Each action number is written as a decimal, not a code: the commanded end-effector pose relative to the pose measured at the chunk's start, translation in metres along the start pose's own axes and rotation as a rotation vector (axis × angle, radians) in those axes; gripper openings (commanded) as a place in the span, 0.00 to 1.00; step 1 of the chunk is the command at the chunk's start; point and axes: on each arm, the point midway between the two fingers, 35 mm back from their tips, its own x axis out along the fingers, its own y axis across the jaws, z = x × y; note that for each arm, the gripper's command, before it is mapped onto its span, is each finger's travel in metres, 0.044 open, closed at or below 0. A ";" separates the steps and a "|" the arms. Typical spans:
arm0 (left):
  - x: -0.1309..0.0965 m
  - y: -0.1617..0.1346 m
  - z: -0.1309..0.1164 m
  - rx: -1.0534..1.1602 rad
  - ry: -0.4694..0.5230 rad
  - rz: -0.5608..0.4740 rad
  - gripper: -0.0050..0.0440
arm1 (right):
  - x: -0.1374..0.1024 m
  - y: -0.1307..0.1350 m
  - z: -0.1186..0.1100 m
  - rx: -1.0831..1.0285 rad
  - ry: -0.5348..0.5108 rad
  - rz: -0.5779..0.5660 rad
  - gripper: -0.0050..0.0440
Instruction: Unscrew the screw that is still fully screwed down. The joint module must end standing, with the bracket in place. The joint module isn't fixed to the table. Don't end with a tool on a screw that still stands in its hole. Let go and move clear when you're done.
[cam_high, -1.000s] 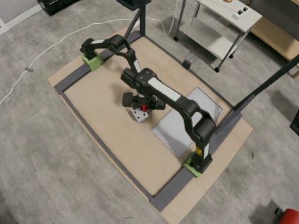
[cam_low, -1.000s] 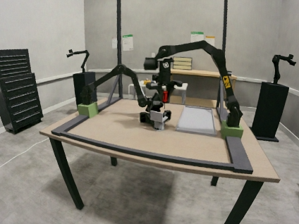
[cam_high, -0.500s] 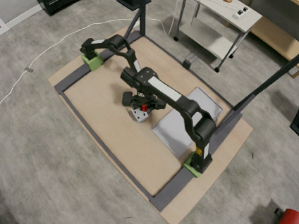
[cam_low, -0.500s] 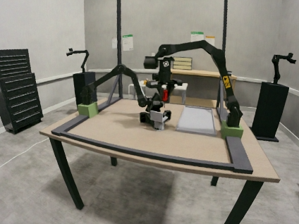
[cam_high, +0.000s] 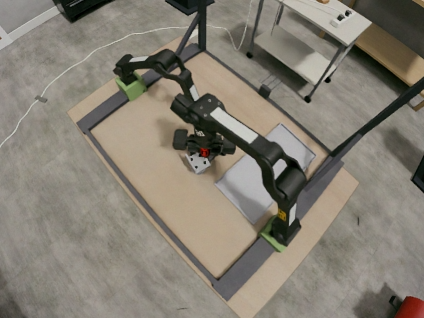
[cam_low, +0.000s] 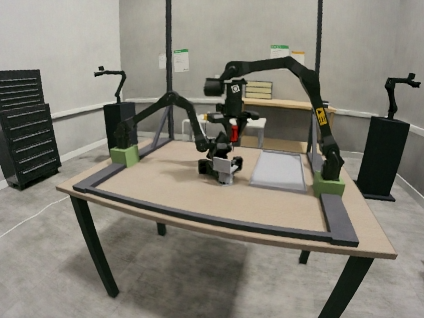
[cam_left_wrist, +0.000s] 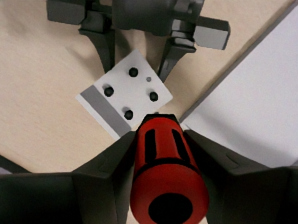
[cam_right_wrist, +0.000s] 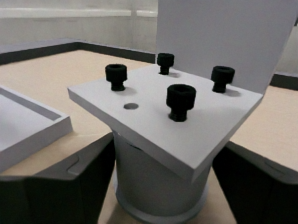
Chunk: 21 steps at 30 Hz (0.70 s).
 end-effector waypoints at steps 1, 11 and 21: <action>-0.015 0.004 0.002 -0.001 -0.030 0.036 0.37 | 0.001 0.006 0.015 0.036 -0.011 0.003 0.60; -0.029 0.006 0.003 0.001 -0.133 0.172 0.37 | 0.001 0.006 0.015 0.036 -0.011 0.003 0.60; -0.036 0.008 0.005 0.002 -0.189 0.245 0.37 | 0.001 0.006 0.015 0.036 -0.011 0.003 0.60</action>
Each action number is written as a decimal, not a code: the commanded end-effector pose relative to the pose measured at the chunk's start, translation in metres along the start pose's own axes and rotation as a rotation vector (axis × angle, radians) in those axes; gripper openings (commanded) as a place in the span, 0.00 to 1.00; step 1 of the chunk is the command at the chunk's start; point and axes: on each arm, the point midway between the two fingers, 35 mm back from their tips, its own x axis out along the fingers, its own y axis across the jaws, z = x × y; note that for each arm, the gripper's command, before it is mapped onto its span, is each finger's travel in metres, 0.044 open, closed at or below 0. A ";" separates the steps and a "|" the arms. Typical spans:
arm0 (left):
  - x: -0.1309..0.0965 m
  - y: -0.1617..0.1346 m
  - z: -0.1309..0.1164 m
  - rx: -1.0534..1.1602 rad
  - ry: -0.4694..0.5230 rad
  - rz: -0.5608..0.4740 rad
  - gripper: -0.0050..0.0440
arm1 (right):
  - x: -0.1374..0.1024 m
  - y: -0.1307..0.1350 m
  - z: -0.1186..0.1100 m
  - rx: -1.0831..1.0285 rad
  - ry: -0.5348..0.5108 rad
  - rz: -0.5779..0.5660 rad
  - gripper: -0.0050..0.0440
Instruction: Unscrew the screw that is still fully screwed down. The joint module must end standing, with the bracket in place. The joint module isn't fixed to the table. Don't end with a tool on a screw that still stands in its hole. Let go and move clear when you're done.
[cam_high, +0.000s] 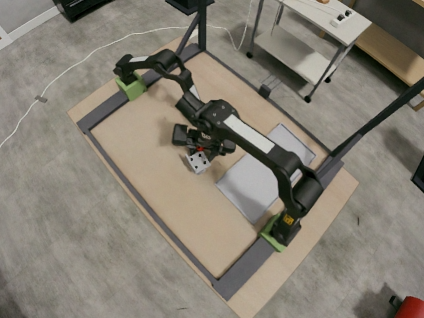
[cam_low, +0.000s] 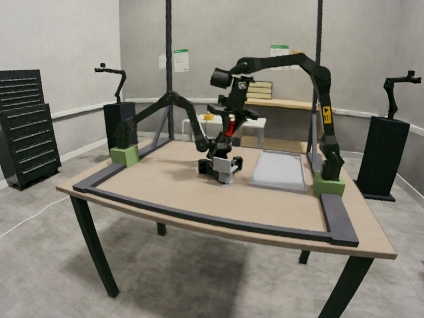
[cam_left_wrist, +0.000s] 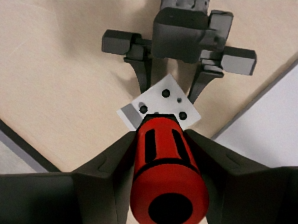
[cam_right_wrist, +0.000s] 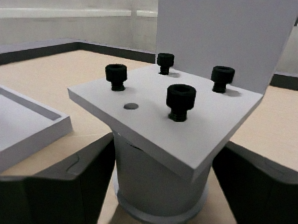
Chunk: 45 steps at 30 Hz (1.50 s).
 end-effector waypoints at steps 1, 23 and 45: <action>-0.020 0.003 0.000 -0.002 -0.055 0.078 0.37 | 0.001 0.006 0.015 0.036 -0.011 0.003 0.60; -0.052 0.011 0.007 0.001 -0.254 0.333 0.37 | 0.001 0.006 0.015 0.036 -0.011 0.003 0.60; -0.090 0.011 0.007 0.003 -0.442 0.572 0.37 | 0.001 0.006 0.015 0.036 -0.011 0.003 0.60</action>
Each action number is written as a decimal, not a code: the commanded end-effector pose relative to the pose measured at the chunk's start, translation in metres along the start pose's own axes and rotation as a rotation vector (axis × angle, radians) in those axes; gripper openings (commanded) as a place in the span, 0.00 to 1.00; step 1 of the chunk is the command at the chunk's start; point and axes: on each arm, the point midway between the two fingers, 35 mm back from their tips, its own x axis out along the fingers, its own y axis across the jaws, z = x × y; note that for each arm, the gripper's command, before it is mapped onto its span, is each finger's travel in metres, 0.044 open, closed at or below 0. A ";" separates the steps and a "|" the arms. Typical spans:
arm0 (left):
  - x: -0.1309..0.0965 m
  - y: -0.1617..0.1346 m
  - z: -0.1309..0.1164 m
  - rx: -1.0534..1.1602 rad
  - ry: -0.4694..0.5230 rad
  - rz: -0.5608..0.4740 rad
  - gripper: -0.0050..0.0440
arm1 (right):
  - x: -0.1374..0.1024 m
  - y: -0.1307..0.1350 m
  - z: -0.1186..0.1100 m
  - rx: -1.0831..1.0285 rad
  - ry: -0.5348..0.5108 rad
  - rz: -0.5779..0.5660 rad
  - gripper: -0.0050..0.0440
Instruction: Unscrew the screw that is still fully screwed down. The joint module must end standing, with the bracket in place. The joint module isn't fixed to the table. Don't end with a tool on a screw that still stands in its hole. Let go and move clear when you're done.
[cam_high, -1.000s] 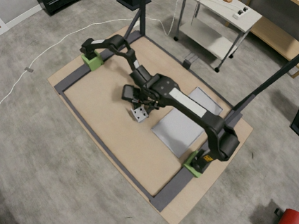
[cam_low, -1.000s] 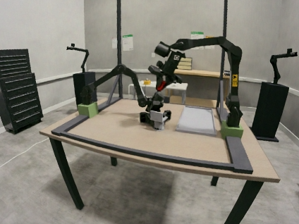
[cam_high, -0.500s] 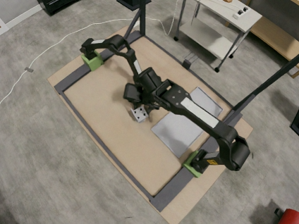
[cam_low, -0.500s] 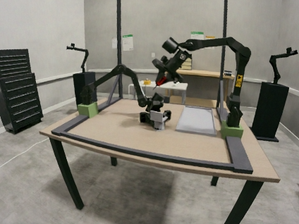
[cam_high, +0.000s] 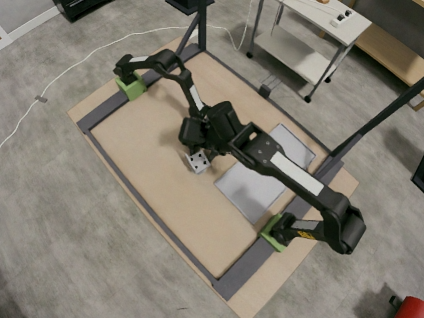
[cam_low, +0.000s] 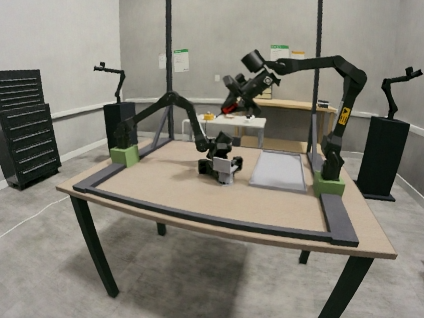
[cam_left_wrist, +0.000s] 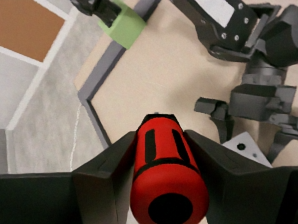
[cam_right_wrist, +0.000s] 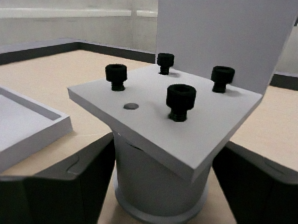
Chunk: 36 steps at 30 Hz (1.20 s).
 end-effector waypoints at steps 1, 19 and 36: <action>-0.013 0.008 0.005 -0.002 -0.043 0.064 0.37 | 0.001 0.006 0.015 0.036 -0.011 0.003 0.60; -0.043 0.017 0.012 -0.001 -0.184 0.244 0.37 | 0.001 0.006 0.015 0.036 -0.011 0.003 0.60; -0.077 0.021 0.015 0.000 -0.324 0.423 0.37 | 0.001 0.006 0.015 0.036 -0.011 0.003 0.60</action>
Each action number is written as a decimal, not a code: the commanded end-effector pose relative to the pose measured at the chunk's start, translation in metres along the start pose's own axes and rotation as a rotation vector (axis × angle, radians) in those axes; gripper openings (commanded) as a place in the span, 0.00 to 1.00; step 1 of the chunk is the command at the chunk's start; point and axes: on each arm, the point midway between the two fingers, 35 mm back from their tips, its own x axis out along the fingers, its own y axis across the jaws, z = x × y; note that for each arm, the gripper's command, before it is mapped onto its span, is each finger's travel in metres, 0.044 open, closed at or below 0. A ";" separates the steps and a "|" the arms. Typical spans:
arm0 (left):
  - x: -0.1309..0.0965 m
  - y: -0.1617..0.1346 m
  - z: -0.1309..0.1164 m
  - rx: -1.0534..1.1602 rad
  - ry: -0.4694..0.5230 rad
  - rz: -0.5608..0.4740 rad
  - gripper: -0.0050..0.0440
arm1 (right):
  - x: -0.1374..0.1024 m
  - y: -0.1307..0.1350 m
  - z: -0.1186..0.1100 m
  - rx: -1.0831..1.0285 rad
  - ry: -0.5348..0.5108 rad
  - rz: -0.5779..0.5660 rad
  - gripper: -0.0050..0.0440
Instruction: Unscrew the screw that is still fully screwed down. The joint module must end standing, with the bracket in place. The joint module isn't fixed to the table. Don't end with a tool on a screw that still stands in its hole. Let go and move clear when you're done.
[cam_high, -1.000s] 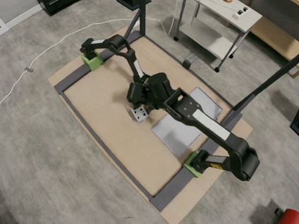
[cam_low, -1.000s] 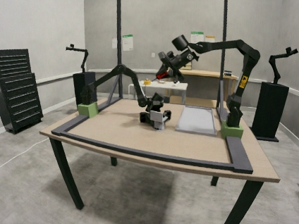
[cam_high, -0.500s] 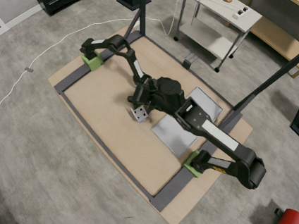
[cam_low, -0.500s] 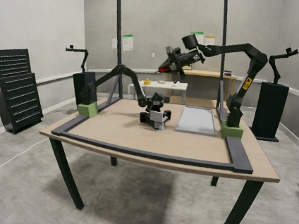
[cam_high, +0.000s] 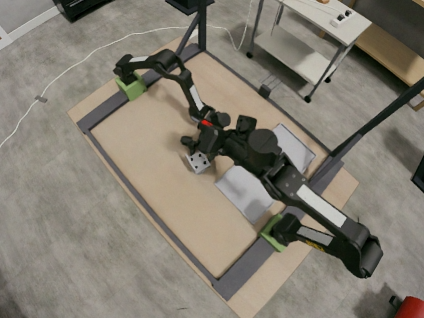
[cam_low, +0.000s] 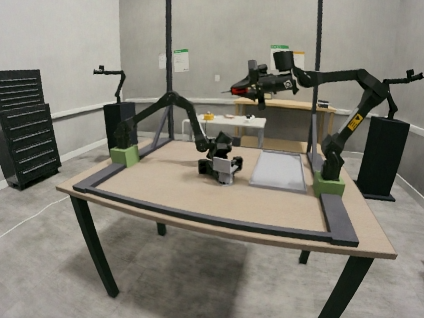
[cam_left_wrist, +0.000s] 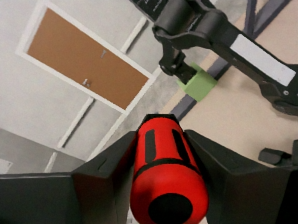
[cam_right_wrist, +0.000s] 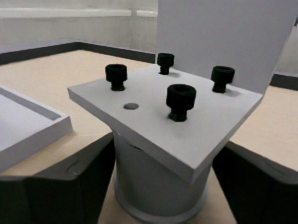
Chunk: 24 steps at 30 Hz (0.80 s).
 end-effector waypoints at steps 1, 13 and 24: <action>-0.007 0.008 0.004 -0.001 -0.025 0.043 0.37 | 0.001 0.006 0.015 0.036 -0.011 0.003 0.60; -0.039 0.019 0.013 -0.001 -0.153 0.207 0.37 | 0.001 0.006 0.015 0.036 -0.011 0.003 0.60; -0.042 0.027 0.004 -0.156 -0.157 0.237 0.37 | 0.001 0.006 0.015 0.036 -0.011 0.003 0.60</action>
